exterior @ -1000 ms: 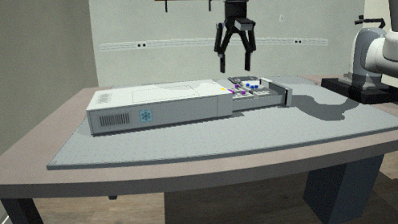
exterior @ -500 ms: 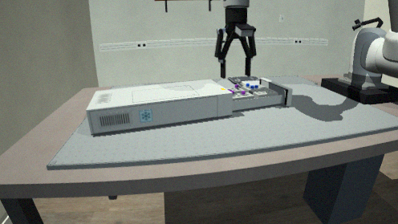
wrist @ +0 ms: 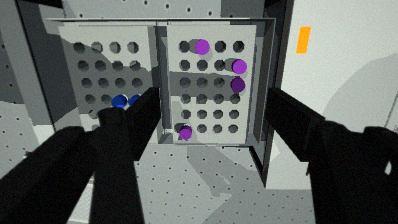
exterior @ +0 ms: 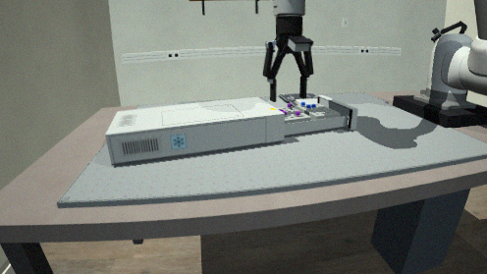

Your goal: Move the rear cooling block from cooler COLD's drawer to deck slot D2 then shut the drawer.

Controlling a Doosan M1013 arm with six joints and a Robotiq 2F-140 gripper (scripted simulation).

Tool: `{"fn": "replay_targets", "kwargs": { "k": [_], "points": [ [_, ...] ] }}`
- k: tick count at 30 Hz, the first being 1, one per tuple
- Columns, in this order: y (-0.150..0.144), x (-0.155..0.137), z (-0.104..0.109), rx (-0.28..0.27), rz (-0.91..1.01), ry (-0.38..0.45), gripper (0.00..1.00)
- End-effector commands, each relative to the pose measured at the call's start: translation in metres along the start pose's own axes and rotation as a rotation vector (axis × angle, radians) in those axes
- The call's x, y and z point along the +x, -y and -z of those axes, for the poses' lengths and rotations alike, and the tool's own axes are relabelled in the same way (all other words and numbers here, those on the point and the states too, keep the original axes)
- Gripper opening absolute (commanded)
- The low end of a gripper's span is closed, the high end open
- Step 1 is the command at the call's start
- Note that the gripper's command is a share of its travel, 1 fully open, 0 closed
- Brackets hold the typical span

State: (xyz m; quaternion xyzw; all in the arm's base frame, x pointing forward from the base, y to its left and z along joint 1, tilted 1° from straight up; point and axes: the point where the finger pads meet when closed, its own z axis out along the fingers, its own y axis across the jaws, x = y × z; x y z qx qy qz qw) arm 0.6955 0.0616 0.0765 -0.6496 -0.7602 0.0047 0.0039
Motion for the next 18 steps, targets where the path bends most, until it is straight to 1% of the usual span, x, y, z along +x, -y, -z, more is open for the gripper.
{"fn": "replay_targets", "kwargs": {
  "k": [1, 3, 6, 18],
  "points": [
    [0.000, 0.000, -0.005, 0.000, 0.000, -0.003, 0.66],
    [-0.001, 0.000, -0.004, -0.004, 0.000, -0.002, 0.66],
    [0.001, 0.000, -0.010, 0.000, 0.000, -0.003, 0.66],
    [0.001, 0.000, -0.025, 0.000, 0.000, -0.003, 0.66]
  ]
}}
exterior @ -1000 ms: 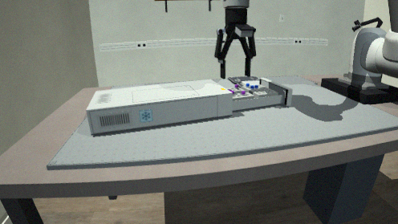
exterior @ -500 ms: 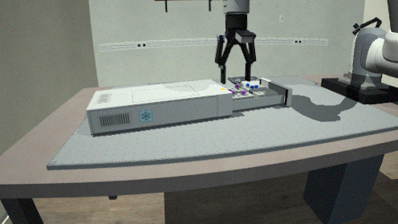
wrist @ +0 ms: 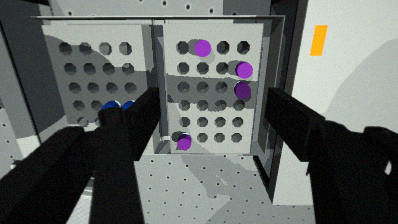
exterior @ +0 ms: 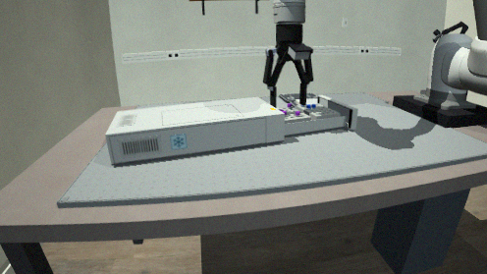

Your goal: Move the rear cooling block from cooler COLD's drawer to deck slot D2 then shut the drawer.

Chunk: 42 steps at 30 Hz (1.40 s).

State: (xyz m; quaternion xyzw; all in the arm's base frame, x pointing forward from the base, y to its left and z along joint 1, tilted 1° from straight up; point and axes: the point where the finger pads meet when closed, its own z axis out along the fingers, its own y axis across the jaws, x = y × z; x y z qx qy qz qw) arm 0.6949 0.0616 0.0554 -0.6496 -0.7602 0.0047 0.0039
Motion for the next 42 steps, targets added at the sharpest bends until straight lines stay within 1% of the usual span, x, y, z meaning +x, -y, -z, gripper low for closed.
{"fn": "replay_targets", "kwargs": {
  "k": [1, 7, 10, 16, 19, 31, 42],
  "points": [
    [0.000, -0.001, -0.003, 0.000, 0.000, -0.003, 0.66],
    [0.000, -0.001, -0.002, -0.002, 0.000, -0.001, 0.66],
    [0.001, -0.001, -0.009, 0.000, 0.000, -0.003, 0.66],
    [0.000, -0.001, -0.017, -0.001, -0.001, -0.002, 0.66],
    [-0.001, -0.002, -0.016, -0.003, -0.001, -0.002, 0.66],
    [0.001, -0.002, -0.034, -0.001, -0.001, -0.002, 0.66],
    [0.000, -0.001, -0.032, -0.002, 0.000, -0.001, 0.66]
  ]
}}
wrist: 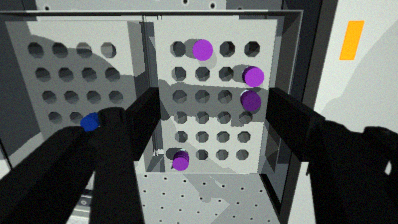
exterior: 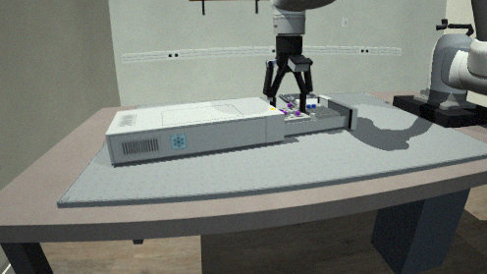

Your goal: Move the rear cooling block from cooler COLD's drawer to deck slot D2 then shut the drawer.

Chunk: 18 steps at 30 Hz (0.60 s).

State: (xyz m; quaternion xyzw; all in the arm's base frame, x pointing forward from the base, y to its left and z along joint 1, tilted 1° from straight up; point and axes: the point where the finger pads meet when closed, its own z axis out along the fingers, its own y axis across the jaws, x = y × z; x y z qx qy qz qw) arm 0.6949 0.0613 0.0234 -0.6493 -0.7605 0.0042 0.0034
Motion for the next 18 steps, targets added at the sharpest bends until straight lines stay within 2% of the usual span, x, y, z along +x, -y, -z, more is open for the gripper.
{"fn": "replay_targets", "kwargs": {
  "k": [1, 18],
  "points": [
    [0.0003, -0.0010, 0.0004, 0.000, -0.001, -0.001, 0.66],
    [0.0003, -0.0010, 0.0004, 0.000, -0.001, -0.001, 0.43]
  ]
}}
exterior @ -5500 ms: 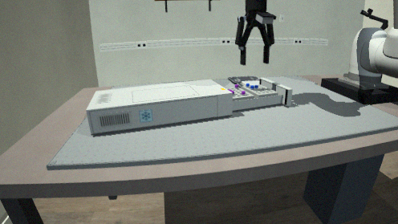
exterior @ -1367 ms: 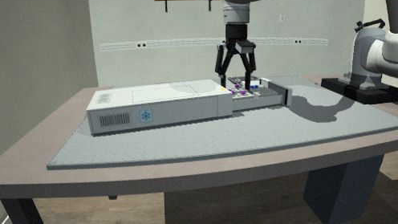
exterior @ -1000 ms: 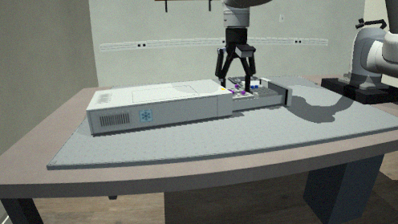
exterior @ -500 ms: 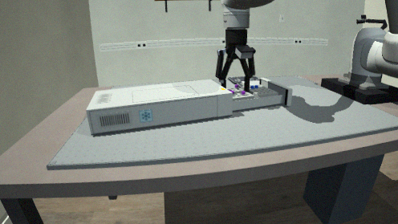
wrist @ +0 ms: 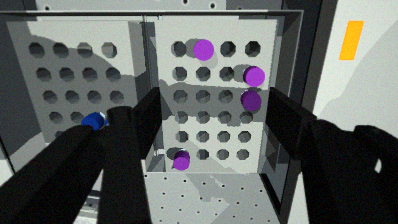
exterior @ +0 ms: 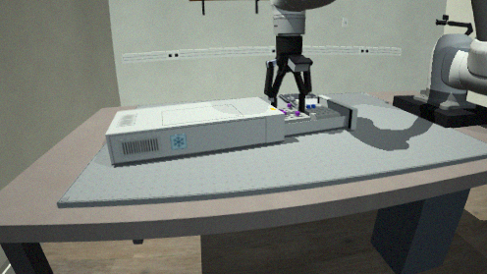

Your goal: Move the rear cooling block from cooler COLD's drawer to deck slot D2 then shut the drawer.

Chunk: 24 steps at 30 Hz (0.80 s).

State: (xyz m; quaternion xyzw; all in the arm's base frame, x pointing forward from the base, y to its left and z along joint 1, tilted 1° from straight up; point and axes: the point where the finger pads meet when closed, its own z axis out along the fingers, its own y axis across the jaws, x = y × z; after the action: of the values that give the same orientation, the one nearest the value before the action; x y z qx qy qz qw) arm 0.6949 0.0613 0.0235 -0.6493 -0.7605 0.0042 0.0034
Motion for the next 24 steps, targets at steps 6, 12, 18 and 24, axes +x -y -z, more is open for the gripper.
{"fn": "replay_targets", "kwargs": {
  "k": [6, 12, 18, 24],
  "points": [
    [0.0003, -0.0010, 0.0003, 0.000, -0.001, -0.001, 0.34],
    [0.0003, -0.0010, 0.0003, 0.000, -0.001, -0.001, 0.28],
    [0.0003, -0.0010, 0.0003, 0.000, -0.001, -0.001, 0.19],
    [0.0003, -0.0010, 0.0003, 0.000, -0.001, -0.001, 0.10]
  ]
}}
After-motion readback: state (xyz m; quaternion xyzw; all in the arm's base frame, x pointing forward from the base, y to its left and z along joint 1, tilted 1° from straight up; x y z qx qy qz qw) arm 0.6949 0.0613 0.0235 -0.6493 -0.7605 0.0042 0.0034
